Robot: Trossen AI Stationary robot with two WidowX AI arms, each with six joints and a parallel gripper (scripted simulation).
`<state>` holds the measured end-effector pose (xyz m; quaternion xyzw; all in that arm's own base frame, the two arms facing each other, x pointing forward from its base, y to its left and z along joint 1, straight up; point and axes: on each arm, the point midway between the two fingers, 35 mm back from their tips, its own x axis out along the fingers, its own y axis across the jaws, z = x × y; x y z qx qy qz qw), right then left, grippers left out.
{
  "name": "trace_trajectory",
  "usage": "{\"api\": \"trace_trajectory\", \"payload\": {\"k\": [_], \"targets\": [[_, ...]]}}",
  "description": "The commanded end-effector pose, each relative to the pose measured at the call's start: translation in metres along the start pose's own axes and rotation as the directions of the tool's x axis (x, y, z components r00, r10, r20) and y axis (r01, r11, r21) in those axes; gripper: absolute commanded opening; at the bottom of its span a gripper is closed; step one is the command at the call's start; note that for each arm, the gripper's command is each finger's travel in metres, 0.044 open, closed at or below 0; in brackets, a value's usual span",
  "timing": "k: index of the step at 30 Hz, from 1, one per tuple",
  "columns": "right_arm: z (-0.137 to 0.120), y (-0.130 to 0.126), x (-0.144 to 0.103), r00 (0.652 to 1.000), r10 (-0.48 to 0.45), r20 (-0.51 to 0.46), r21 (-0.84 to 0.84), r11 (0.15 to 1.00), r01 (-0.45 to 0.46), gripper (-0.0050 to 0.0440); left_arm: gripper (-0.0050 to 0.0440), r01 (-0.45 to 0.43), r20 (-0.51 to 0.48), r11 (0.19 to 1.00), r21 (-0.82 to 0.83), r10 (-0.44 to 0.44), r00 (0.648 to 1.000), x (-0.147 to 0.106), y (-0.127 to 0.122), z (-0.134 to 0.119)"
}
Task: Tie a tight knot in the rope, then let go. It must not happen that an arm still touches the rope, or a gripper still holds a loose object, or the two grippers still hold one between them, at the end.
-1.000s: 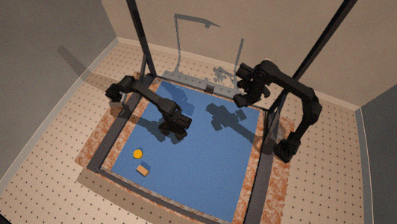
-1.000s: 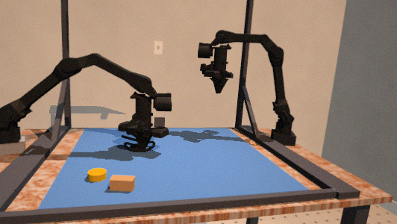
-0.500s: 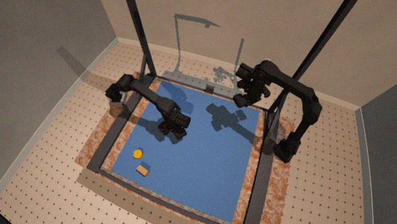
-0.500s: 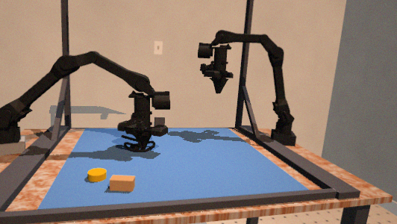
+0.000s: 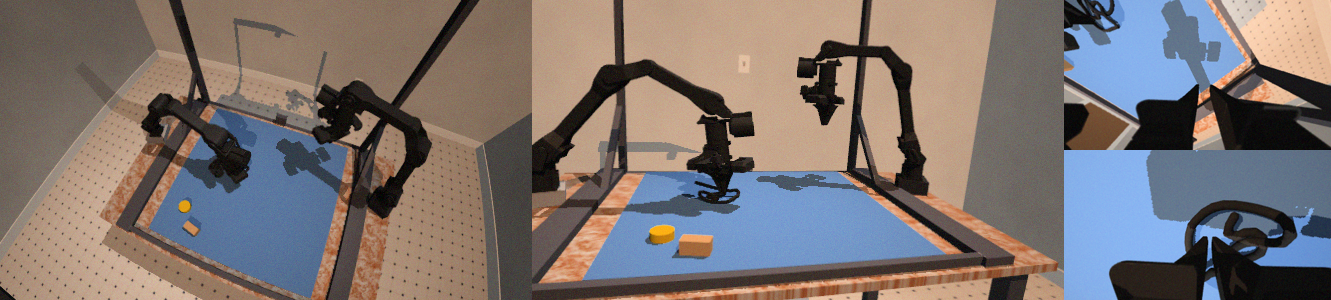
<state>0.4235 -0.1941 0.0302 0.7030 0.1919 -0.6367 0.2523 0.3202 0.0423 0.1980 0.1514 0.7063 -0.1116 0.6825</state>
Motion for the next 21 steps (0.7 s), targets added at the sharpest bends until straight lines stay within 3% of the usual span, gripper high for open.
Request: {"api": "trace_trajectory", "payload": {"k": [1,11,21], "targets": [[-0.003,0.005,-0.022,0.998,0.057,-0.029,0.002,0.998,-0.057,0.0020,0.0085,-0.015,0.022,1.000,-0.008,0.015,1.000,-0.008,0.000,-0.002],[-0.005,0.006,-0.026,0.997,0.071,-0.038,0.003,0.997,-0.071,0.0020,0.0085,-0.015,0.022,1.000,-0.008,0.015,1.000,-0.008,0.000,-0.002],[-0.029,0.011,-0.025,0.997,0.068,-0.045,0.004,0.998,-0.068,0.0020,0.0085,-0.015,0.022,1.000,-0.008,0.015,1.000,-0.008,0.000,-0.002]]}}
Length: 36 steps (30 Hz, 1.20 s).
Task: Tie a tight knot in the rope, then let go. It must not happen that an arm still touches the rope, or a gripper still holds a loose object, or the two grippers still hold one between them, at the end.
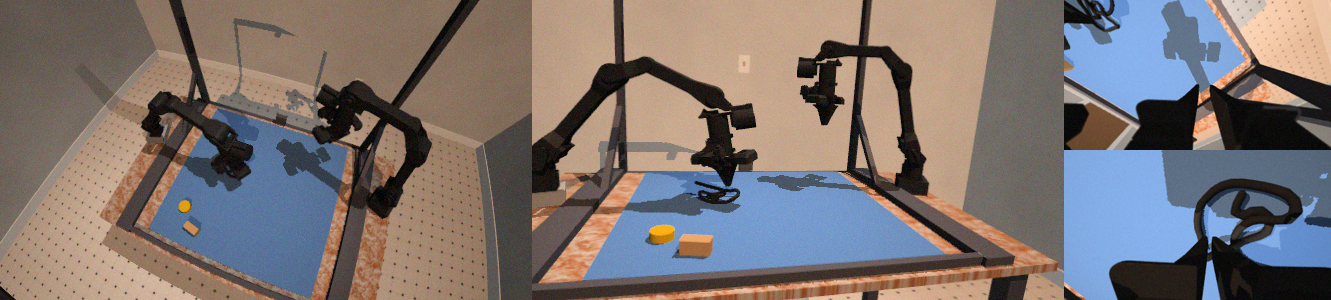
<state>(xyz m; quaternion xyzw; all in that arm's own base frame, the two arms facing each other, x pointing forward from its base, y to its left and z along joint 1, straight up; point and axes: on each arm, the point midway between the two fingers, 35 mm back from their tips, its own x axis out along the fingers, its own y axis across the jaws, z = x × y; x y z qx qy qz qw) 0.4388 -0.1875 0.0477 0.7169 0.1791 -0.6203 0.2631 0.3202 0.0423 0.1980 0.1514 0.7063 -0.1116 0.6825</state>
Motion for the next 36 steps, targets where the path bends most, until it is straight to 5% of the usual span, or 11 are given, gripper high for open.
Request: {"api": "trace_trajectory", "payload": {"k": [1,36], "targets": [[-0.014,0.006,-0.008,1.000,0.023,-0.015,0.001,1.000,-0.023,0.0020,0.0085,-0.015,0.022,1.000,-0.008,0.015,1.000,-0.008,0.000,-0.002],[-0.075,0.018,-0.003,0.999,0.030,-0.036,0.003,1.000,-0.030,0.0020,0.0085,-0.015,0.022,1.000,-0.008,0.015,1.000,-0.008,0.000,-0.002]]}}
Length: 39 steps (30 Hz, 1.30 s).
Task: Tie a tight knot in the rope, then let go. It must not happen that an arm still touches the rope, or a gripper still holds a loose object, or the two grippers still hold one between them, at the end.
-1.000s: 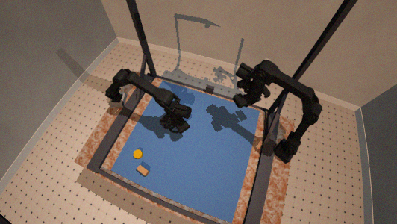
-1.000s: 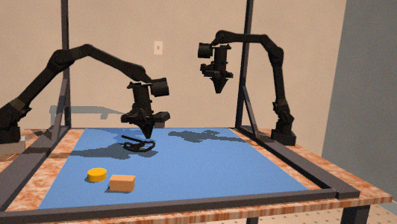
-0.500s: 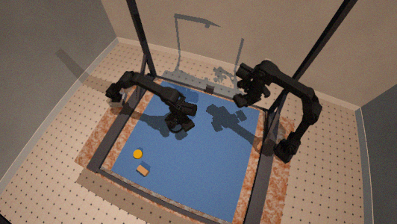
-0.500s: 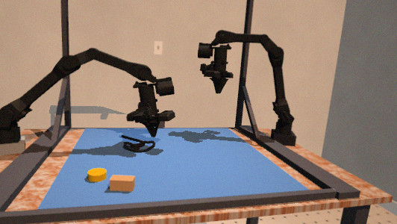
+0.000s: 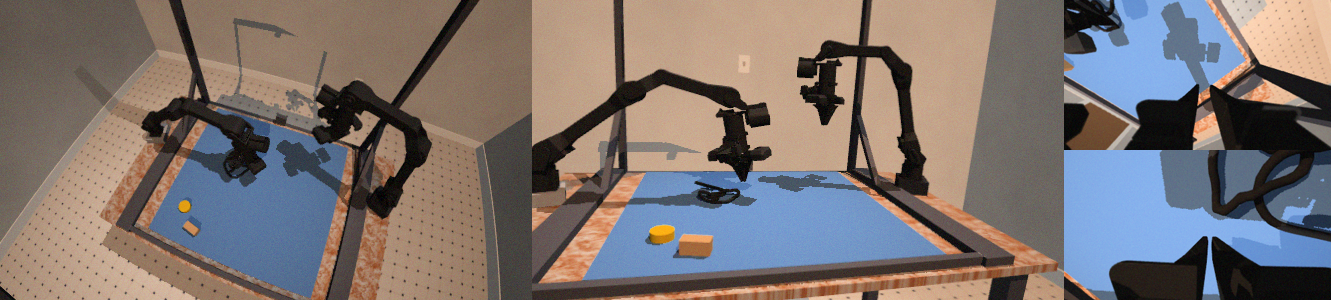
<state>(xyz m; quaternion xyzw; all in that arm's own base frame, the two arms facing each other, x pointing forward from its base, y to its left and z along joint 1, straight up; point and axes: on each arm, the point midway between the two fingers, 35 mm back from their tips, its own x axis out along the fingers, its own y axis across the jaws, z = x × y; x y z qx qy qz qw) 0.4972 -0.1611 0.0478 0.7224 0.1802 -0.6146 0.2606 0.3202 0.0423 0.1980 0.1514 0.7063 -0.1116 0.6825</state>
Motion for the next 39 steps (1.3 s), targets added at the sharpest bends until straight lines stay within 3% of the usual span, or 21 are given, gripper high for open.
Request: {"api": "trace_trajectory", "payload": {"k": [1,13,39], "targets": [[-0.016,0.005,-0.010,0.999,0.031,-0.021,-0.001,1.000,-0.031,0.0020,0.0085,-0.015,0.022,1.000,-0.008,0.015,1.000,-0.008,0.000,-0.002],[-0.021,0.005,-0.009,0.999,0.032,-0.022,-0.001,0.999,-0.032,0.0020,0.0085,-0.015,0.022,1.000,-0.008,0.015,1.000,-0.008,0.000,-0.002],[-0.018,0.002,0.021,1.000,0.013,-0.018,0.000,1.000,-0.013,0.0020,0.0085,-0.015,0.022,1.000,-0.008,0.015,1.000,-0.008,0.000,-0.002]]}}
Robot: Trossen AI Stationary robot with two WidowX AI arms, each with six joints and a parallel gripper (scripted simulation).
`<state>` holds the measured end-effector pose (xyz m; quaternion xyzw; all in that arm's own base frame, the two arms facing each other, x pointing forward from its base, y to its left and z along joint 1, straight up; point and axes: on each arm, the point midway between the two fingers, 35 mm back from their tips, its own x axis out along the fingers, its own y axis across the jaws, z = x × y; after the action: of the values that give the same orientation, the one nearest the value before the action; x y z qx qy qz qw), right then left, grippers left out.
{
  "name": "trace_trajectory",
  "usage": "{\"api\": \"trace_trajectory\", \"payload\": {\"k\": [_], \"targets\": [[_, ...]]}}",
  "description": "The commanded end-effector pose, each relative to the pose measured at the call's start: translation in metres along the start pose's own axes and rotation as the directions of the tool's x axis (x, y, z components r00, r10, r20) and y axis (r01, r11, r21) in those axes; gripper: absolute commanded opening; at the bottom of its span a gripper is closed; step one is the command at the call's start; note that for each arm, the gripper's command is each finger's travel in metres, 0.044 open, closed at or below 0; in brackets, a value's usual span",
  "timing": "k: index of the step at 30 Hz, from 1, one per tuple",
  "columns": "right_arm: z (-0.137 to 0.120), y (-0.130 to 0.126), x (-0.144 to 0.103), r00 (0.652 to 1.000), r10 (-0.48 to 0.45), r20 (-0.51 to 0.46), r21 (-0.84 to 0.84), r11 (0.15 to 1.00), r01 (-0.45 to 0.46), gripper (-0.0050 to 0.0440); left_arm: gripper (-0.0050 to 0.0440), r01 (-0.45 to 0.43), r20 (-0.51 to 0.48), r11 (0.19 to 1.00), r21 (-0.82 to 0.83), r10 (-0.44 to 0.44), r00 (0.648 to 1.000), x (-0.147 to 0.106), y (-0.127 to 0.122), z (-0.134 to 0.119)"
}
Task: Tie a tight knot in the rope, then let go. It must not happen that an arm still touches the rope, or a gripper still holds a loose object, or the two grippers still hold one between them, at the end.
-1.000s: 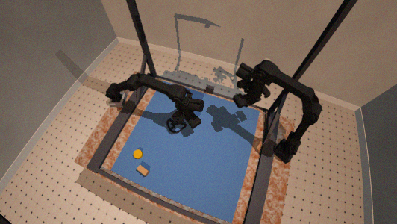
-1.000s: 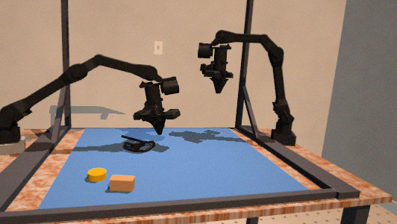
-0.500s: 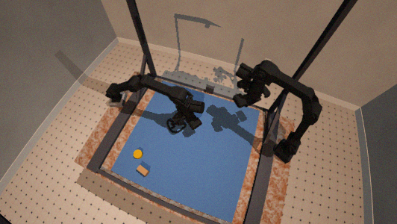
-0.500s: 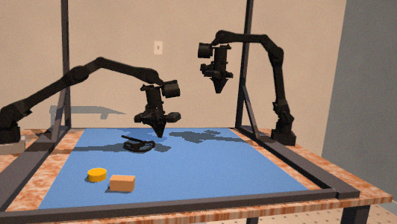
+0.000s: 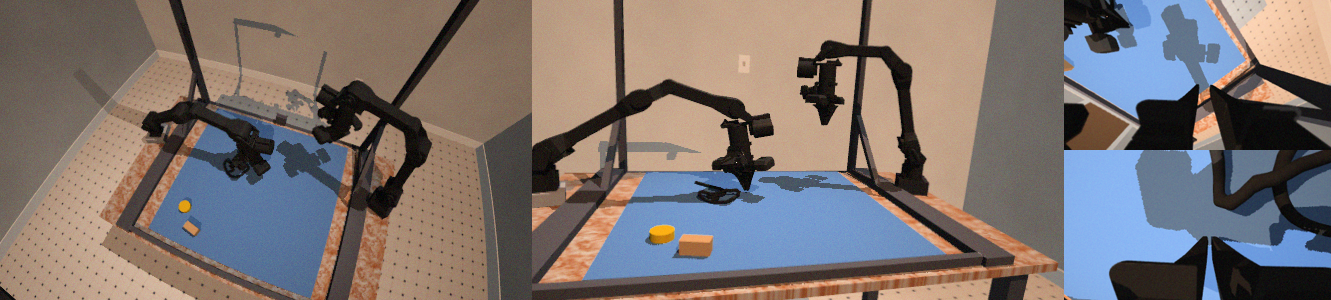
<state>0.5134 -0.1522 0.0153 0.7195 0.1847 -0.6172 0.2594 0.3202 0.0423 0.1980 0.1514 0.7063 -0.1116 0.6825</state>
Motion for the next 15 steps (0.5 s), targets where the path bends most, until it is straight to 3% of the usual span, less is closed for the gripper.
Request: {"api": "trace_trajectory", "payload": {"k": [1,10,15], "targets": [[-0.0038,0.0046,-0.0136,0.999,0.024,-0.023,0.004,1.000,-0.024,0.0020,0.0085,-0.015,0.022,1.000,-0.008,0.015,1.000,-0.0084,0.0002,-0.0016],[-0.0038,0.0046,-0.0136,0.999,0.024,-0.023,0.004,1.000,-0.024,0.0020,0.0085,-0.015,0.022,1.000,-0.008,0.015,1.000,-0.0084,0.0002,-0.0016],[-0.0038,0.0046,-0.0136,0.999,0.024,-0.023,0.004,1.000,-0.024,0.0140,0.0085,-0.015,0.022,1.000,-0.008,0.015,1.000,-0.0084,0.0002,-0.0016]]}}
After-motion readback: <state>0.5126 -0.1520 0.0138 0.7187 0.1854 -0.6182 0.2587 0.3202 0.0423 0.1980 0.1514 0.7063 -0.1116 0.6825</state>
